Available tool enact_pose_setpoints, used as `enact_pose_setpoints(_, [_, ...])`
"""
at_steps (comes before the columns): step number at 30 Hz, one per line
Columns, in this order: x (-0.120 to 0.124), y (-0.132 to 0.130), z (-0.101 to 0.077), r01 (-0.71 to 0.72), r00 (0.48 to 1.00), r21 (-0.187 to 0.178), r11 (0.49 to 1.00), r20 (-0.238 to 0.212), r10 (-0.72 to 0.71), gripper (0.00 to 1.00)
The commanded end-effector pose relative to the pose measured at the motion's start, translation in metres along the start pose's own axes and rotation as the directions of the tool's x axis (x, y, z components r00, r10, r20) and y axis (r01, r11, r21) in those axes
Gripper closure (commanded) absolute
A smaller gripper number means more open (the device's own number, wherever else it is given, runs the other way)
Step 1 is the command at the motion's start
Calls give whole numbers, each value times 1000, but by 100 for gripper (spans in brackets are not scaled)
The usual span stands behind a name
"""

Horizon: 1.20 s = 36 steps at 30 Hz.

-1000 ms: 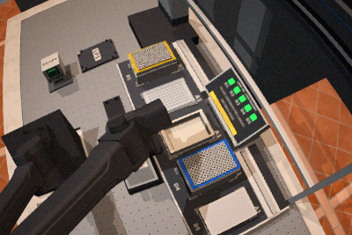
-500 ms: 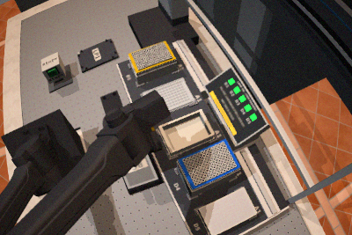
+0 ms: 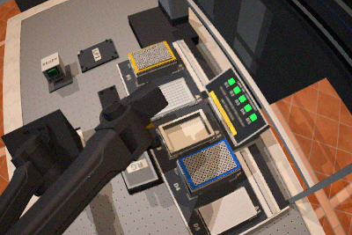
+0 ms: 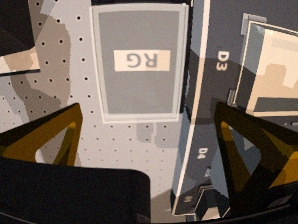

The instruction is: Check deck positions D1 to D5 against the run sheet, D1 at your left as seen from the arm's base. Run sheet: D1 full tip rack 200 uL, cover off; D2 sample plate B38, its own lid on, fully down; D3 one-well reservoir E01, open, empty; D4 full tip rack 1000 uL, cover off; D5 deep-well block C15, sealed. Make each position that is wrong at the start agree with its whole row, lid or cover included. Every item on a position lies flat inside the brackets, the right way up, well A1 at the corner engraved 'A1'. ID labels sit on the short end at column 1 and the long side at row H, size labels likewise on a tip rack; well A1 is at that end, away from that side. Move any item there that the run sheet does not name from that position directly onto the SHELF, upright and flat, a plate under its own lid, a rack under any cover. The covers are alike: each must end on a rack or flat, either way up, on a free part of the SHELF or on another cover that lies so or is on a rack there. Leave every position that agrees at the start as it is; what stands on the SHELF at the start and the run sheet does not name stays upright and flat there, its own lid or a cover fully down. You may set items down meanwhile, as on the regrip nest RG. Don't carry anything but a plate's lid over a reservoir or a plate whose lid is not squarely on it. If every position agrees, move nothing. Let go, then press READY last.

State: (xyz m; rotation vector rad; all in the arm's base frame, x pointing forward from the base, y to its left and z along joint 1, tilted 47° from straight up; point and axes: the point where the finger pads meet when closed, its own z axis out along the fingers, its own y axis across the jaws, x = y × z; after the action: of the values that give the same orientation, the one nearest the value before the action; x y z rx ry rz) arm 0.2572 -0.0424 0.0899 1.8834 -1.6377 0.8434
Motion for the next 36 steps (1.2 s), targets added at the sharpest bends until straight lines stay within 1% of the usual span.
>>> enact_pose_setpoints(1, [6, -14, -20, -44, 999, 34, 998, 12, 44, 0])
enact_pose_setpoints(5, [4, -12, -26, -39, 999, 29, 999, 11, 39, 0])
enact_pose_setpoints(8, [5, -14, -33, -45, 999, 34, 998, 14, 44, 0])
enact_pose_setpoints(10, [5, -14, -33, -45, 999, 34, 998, 14, 44, 0])
enact_pose_setpoints(11, [2, -6, -28, -28, 1000, 15, 999, 6, 28, 0])
enact_pose_setpoints(12, [4, -13, -34, -38, 999, 28, 999, 12, 38, 0])
enact_pose_setpoints(13, [4, -14, -37, -41, 999, 31, 999, 13, 41, 0])
enact_pose_setpoints(25, [4, -13, -58, -43, 999, 32, 999, 16, 42, 0])
enact_pose_setpoints(27, [4, -13, -58, -43, 999, 32, 999, 16, 42, 0])
enact_pose_setpoints(28, [2, -4, -52, -29, 1000, 13, 1000, 7, 29, 0])
enact_pose_setpoints(29, [4, -12, -60, -40, 999, 29, 999, 16, 39, 0])
enact_pose_setpoints(30, [4, -13, -63, -42, 999, 31, 999, 17, 42, 0])
enact_pose_setpoints(36, [3, -13, -73, -40, 999, 29, 999, 17, 40, 0])
